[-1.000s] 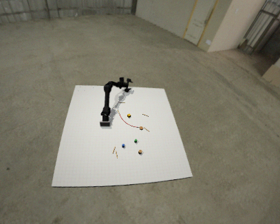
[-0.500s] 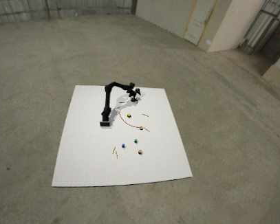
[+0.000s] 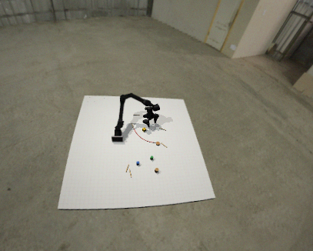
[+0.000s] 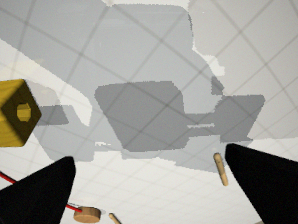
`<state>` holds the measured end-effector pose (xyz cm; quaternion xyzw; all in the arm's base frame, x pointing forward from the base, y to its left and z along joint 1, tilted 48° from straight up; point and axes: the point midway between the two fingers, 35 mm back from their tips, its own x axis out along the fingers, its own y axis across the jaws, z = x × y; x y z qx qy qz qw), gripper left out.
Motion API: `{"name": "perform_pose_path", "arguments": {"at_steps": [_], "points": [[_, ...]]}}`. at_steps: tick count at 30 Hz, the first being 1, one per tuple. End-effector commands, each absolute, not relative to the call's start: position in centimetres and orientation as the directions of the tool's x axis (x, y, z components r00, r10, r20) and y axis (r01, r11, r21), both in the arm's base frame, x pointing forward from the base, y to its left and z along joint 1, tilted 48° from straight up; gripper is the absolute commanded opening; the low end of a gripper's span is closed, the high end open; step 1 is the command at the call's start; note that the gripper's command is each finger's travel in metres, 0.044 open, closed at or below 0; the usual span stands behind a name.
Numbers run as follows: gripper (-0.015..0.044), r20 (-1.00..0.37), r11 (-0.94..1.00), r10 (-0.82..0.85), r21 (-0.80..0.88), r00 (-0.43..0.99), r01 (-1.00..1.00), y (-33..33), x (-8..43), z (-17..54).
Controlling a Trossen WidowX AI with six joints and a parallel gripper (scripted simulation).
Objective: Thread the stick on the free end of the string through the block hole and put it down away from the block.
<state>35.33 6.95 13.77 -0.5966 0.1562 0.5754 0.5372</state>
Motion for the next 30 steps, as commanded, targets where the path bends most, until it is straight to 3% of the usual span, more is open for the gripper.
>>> {"name": "perform_pose_path", "arguments": {"at_steps": [1,7,23,30], "points": [[0.0440,-0.820,-0.325,0.560,-0.353,0.122,-0.877,4.2,31.0,11.4],[0.0440,-0.673,-0.193,0.737,-0.299,0.063,-0.935,2.3,26.9,11.4],[0.0440,-0.679,-0.194,0.731,-0.301,0.068,-0.934,2.2,27.1,11.5],[0.0256,-0.679,-0.194,0.731,-0.301,0.067,-0.934,2.2,27.1,11.5]]}}
